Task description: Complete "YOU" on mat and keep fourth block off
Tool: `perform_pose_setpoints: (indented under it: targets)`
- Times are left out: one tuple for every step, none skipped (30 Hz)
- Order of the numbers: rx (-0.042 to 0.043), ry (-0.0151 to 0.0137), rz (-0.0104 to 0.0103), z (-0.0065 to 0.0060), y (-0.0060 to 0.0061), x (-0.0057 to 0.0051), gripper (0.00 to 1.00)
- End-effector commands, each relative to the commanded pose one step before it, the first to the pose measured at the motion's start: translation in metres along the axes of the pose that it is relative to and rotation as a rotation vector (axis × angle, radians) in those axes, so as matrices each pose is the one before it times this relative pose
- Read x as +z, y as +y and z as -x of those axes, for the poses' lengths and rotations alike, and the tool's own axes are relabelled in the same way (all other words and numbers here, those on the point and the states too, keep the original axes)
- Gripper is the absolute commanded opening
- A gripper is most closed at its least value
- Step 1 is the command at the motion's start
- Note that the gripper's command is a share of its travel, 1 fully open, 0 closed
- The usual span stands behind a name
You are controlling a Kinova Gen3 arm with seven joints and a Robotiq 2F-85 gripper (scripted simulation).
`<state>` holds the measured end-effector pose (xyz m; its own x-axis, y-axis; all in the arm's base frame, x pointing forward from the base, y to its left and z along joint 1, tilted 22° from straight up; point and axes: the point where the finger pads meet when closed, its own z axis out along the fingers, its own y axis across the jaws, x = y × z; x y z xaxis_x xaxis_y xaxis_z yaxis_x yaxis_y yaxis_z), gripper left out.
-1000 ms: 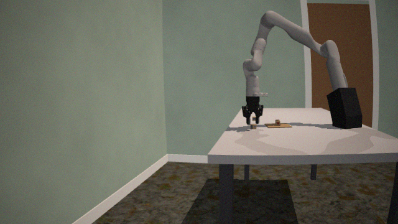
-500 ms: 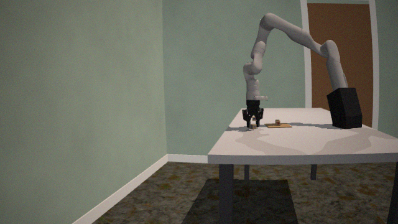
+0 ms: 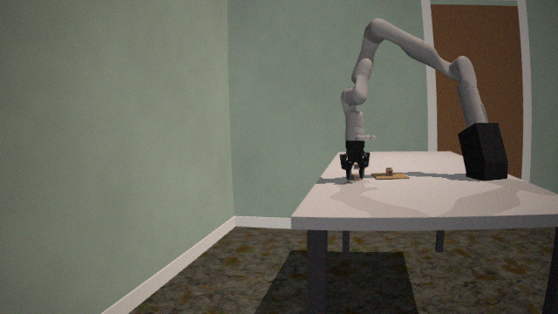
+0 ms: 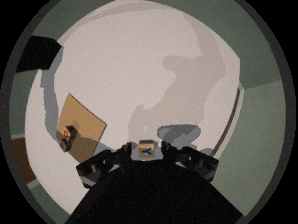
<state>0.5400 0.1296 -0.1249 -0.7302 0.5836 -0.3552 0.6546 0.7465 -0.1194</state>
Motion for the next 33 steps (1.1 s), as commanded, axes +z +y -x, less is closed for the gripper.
perform_pose_setpoints:
  targets:
    - [0.00001,-0.00053,0.00204,0.00023,0.00094,-0.00099,0.62]
    - [0.00000,0.00000,0.00000,0.00000,0.00000,0.00000,0.62]
    - [0.00000,0.00000,0.00000,0.00000,0.00000,0.00000,0.62]
    - [0.00000,0.00000,0.00000,0.00000,0.00000,0.00000,0.62]
    - [0.00000,0.00000,0.00000,0.00000,0.00000,0.00000,0.62]
    - [0.00000,0.00000,0.00000,0.00000,0.00000,0.00000,0.62]
    - [0.00000,0.00000,0.00000,0.00000,0.00000,0.00000,0.62]
    - [0.00000,0.00000,0.00000,0.00000,0.00000,0.00000,0.62]
    - [0.00000,0.00000,0.00000,0.00000,0.00000,0.00000,0.62]
    - [0.00000,0.00000,0.00000,0.00000,0.00000,0.00000,0.62]
    - [0.00000,0.00000,0.00000,0.00000,0.00000,0.00000,0.62]
    - [0.00000,0.00000,0.00000,0.00000,0.00000,0.00000,0.62]
    - [0.00000,0.00000,0.00000,0.00000,0.00000,0.00000,0.62]
    - [0.00000,0.00000,0.00000,0.00000,0.00000,0.00000,0.62]
    - [0.00000,0.00000,0.00000,0.00000,0.00000,0.00000,0.62]
    - [0.00000,0.00000,0.00000,0.00000,0.00000,0.00000,0.62]
    - [0.00000,0.00000,0.00000,0.00000,0.00000,0.00000,0.62]
    - [0.00000,0.00000,0.00000,0.00000,0.00000,0.00000,0.62]
    - [0.00000,0.00000,0.00000,0.00000,0.00000,0.00000,0.62]
    - [0.00000,0.00000,0.00000,0.00000,0.00000,0.00000,0.62]
    - [0.00000,0.00000,0.00000,0.00000,0.00000,0.00000,0.41]
    - [0.00000,0.00000,0.00000,0.00000,0.00000,0.00000,0.41]
    - [0.00000,0.00000,0.00000,0.00000,0.00000,0.00000,0.41]
    - [0.00000,0.00000,0.00000,0.00000,0.00000,0.00000,0.41]
    - [0.00000,0.00000,0.00000,0.00000,0.00000,0.00000,0.41]
    - [0.00000,0.00000,0.00000,0.00000,0.00000,0.00000,0.41]
    - [0.00000,0.00000,0.00000,0.00000,0.00000,0.00000,0.41]
    - [0.00000,0.00000,0.00000,0.00000,0.00000,0.00000,0.41]
    - [0.00000,0.00000,0.00000,0.00000,0.00000,0.00000,0.41]
    - [0.00000,0.00000,0.00000,0.00000,0.00000,0.00000,0.41]
    - [0.00000,0.00000,0.00000,0.00000,0.00000,0.00000,0.41]
    - [0.00000,0.00000,0.00000,0.00000,0.00000,0.00000,0.41]
    - [0.00000,0.00000,0.00000,0.00000,0.00000,0.00000,0.41]
